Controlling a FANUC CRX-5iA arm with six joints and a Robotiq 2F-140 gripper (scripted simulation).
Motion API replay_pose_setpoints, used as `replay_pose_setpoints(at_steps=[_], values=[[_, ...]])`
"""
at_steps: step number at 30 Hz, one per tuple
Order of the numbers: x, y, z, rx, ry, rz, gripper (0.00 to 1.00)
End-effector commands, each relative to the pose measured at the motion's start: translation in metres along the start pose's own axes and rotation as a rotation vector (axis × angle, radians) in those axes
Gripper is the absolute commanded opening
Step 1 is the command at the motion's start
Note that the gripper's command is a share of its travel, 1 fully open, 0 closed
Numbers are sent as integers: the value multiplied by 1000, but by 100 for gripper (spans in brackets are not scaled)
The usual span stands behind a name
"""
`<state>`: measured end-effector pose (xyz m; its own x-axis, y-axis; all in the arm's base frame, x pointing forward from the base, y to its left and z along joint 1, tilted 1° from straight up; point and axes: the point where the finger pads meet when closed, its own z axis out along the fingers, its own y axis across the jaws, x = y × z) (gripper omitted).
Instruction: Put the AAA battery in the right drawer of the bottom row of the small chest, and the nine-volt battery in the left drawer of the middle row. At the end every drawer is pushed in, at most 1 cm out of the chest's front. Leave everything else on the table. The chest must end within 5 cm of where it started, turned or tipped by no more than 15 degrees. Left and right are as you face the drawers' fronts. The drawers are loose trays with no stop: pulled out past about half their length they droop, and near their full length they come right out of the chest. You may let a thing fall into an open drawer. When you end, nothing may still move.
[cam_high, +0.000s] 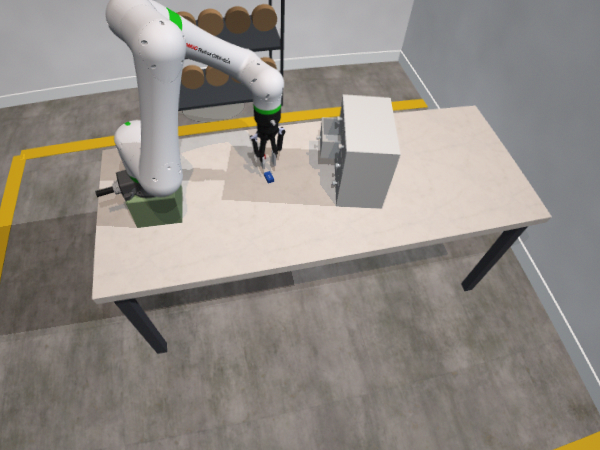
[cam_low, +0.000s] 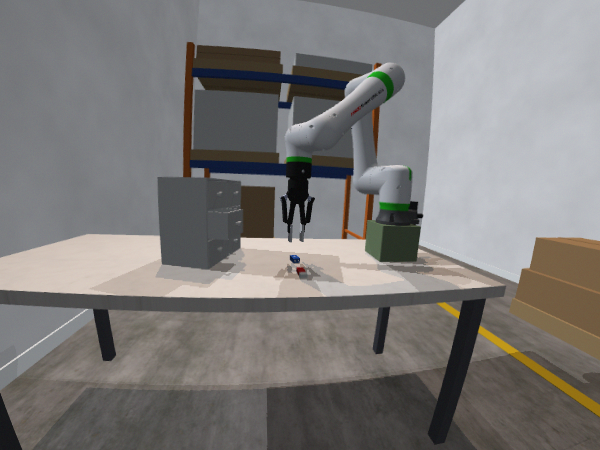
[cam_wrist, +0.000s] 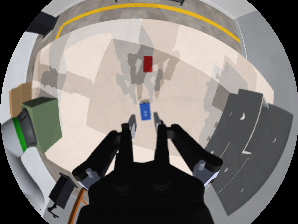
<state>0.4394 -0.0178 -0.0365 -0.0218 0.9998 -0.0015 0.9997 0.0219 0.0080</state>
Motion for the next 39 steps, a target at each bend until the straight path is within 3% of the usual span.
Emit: replay_pose_setpoints(at_steps=[1, 19, 39], values=[[0, 0, 0, -1, -1, 0, 26], [0, 0, 3, -1, -1, 0, 26], [0, 1, 44, -1, -1, 0, 26]])
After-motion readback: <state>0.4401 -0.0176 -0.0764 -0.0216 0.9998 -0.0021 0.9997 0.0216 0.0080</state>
